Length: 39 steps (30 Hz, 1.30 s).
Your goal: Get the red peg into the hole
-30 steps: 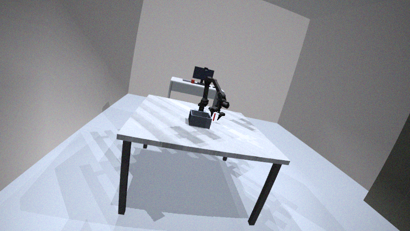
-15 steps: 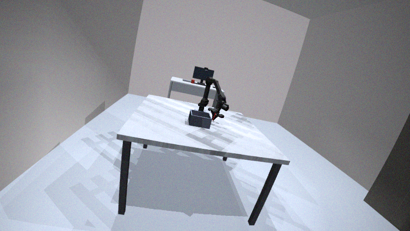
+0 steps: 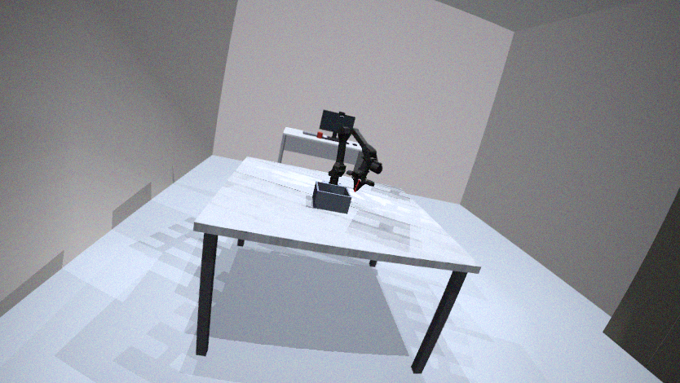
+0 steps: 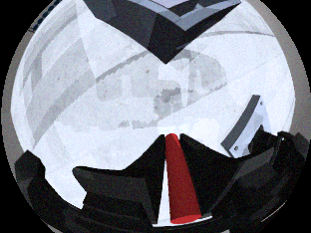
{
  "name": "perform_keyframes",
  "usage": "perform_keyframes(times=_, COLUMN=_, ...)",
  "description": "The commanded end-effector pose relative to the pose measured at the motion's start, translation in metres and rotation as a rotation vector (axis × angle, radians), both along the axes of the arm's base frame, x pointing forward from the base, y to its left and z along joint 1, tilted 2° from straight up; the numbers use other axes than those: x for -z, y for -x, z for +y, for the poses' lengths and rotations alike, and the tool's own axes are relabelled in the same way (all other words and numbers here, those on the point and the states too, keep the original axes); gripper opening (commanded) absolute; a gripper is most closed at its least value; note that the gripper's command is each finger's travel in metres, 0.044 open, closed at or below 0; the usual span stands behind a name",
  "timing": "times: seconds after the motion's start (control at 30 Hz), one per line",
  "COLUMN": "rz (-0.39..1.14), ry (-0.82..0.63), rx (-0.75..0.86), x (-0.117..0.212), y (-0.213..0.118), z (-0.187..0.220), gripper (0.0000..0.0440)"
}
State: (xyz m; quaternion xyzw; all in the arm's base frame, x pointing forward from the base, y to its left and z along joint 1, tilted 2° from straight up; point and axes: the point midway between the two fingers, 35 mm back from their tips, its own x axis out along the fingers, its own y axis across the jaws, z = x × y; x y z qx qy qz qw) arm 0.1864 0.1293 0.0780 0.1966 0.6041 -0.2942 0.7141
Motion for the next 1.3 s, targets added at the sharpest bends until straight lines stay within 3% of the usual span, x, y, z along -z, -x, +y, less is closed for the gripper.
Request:
perform_keyframes(times=0.0, rz=-0.035, ry=0.003, rx=0.014, x=-0.017, y=-0.008, z=-0.004, gripper=0.0000)
perform_keyframes(times=0.63, rz=-0.194, ry=0.031, rx=0.224, x=-0.062, y=-0.070, z=-0.054, gripper=0.0000)
perform_keyframes(times=1.27, rz=-0.239, ry=0.065, rx=0.293, x=-0.051, y=-0.131, z=-0.124, gripper=0.0000)
